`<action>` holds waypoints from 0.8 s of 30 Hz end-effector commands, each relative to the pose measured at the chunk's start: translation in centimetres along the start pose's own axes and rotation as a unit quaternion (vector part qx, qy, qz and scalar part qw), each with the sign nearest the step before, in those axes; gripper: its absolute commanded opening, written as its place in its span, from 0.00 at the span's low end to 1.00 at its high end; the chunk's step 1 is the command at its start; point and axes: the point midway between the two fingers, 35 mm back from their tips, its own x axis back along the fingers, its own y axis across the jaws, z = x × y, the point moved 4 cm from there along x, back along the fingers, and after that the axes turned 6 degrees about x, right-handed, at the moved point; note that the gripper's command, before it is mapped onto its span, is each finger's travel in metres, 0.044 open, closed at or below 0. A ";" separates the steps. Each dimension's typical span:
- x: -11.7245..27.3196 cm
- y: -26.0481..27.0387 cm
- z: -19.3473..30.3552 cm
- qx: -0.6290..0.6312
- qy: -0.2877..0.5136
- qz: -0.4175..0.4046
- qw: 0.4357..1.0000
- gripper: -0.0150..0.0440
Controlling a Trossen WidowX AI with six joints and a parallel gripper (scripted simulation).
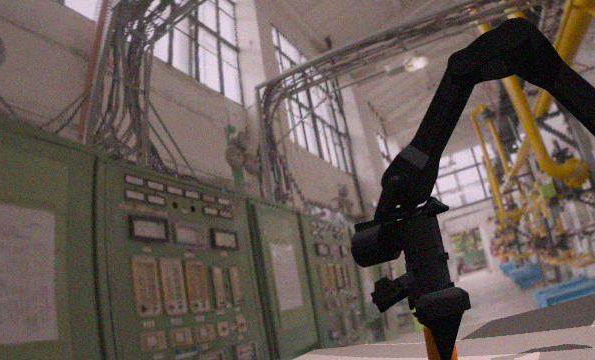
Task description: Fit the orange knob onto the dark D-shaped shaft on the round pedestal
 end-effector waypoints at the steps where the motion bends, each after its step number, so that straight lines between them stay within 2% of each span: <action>1: 0.4 0.1 -0.3 -0.298 -0.003 0.000 0.954 0.25; 24: 0.2 0.4 0.1 -0.298 -0.002 0.000 0.954 0.25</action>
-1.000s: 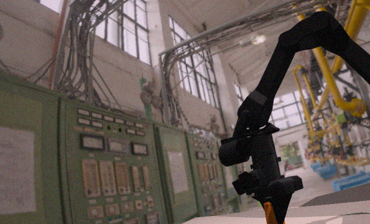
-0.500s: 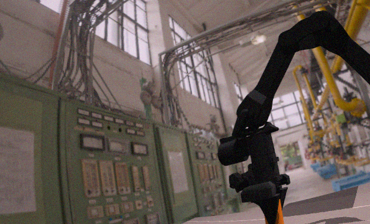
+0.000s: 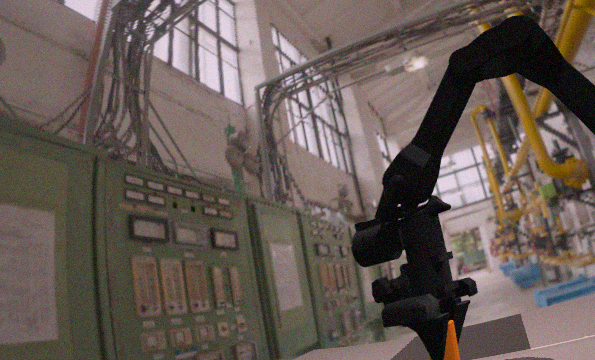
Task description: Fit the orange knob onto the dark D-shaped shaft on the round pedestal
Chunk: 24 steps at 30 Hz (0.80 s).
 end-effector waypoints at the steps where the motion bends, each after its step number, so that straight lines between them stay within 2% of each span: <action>1: 0.2 -0.1 -0.1 -0.003 -0.004 0.000 1.000 0.25; 24: 0.0 -0.2 -0.4 -0.003 -0.004 0.000 1.000 0.25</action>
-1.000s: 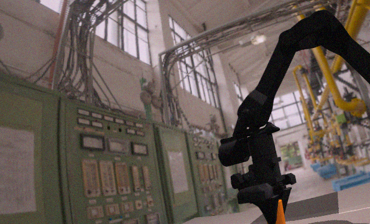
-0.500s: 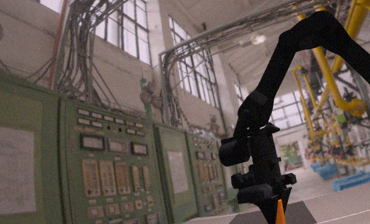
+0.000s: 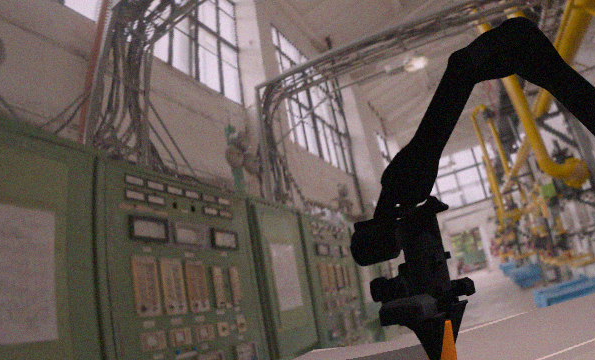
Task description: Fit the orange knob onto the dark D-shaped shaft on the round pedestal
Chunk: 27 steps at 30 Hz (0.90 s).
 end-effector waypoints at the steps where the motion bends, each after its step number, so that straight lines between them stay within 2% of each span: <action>1: -0.1 0.1 0.1 0.000 -0.001 0.000 1.000 0.25; 27: 0.2 0.0 -0.1 -0.013 -0.002 0.000 1.000 0.25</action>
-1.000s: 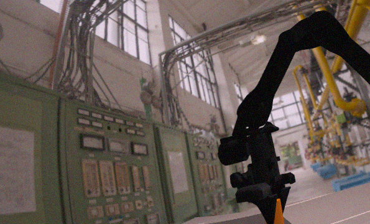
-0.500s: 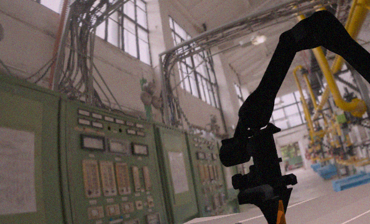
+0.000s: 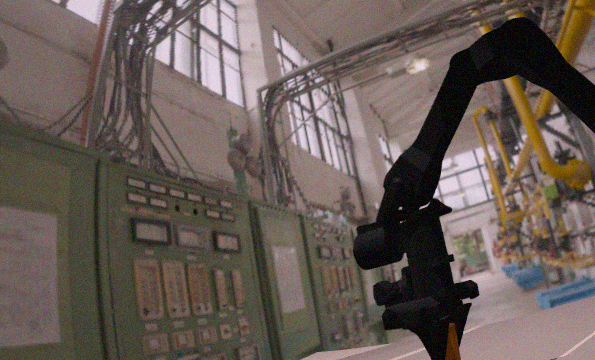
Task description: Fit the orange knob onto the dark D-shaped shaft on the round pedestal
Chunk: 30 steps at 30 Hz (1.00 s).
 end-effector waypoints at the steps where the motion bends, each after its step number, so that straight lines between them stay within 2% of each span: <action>1: 0.4 0.0 -0.2 -0.026 -0.003 0.000 1.000 0.25; 6: 0.4 0.0 -0.1 -0.103 -0.003 0.000 0.995 0.25; 30: -0.3 0.0 -0.1 -0.079 -0.003 0.000 0.997 0.25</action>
